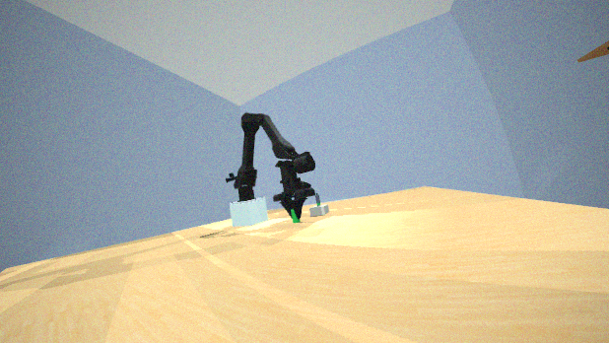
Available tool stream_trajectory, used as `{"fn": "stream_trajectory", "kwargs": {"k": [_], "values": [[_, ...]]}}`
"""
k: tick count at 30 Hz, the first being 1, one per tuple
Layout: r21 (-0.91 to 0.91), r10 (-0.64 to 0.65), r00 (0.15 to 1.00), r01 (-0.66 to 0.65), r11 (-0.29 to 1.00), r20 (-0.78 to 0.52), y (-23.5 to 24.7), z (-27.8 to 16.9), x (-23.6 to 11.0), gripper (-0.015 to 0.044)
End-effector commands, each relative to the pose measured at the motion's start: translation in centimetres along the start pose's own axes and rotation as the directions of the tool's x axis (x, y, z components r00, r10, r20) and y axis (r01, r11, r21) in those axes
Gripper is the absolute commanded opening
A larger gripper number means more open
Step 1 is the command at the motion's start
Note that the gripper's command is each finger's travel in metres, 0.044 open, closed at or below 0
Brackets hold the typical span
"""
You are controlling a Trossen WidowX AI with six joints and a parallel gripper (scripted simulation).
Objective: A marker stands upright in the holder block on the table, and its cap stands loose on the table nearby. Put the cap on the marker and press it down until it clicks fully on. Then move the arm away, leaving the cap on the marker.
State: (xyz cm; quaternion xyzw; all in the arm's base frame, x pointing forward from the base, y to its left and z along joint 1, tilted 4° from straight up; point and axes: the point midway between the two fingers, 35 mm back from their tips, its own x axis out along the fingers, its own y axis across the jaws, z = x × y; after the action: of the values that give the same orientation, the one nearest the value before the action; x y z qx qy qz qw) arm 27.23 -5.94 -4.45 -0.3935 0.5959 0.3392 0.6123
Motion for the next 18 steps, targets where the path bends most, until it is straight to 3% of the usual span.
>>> {"fn": "stream_trajectory", "kwargs": {"k": [1,7,10,18], "values": [[-0.006,0.0,1.0,0.0,1.0,-0.003,0.0,-0.1,0.1,0.0116],[-0.006,0.0,1.0,0.0,1.0,-0.003,0.0,-0.1,0.1,0.0076],[-0.006,0.0,1.0,0.0,1.0,-0.003,0.0,0.0,-0.3,0.0],[-0.006,-0.001,1.0,0.001,1.0,-0.003,-0.2,0.0,-2.3,0.0]]}}
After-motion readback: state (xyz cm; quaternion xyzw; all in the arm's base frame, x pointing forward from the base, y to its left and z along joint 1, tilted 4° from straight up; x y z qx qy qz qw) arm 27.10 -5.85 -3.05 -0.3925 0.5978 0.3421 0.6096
